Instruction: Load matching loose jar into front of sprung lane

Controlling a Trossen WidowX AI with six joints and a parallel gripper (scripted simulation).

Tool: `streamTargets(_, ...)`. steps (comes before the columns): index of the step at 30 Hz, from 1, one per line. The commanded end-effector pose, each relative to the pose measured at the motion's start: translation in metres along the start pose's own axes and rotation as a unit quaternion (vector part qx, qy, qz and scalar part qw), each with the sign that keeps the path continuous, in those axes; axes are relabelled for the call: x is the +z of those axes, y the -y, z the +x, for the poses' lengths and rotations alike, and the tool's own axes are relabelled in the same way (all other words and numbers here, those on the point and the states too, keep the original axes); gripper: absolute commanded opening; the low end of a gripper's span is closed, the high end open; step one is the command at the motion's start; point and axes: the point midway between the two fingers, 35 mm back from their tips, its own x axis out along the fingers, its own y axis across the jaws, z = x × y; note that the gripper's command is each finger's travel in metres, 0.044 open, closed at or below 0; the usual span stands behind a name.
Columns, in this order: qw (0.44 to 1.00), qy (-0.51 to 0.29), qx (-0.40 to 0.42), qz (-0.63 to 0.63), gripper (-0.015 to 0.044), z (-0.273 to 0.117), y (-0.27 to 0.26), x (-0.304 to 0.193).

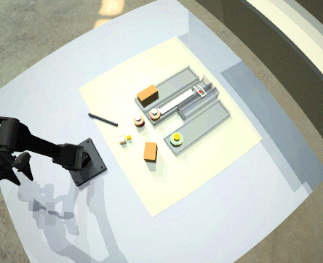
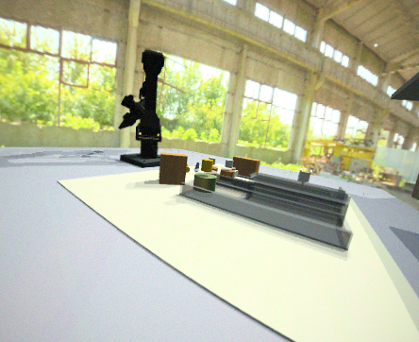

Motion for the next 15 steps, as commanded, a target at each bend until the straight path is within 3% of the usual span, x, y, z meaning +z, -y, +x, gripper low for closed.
streamTargets(1,1.000,-0.001,-0.003,0.004,0.0426,-0.002,0.000,-0.002)
streamTargets(7,0.984,-0.027,-0.102,0.147,0.0440,-0.050,-0.009,-0.055)
streamTargets(15,0.906,-0.012,-0.224,0.359,0.0440,-0.103,-0.043,-0.124)
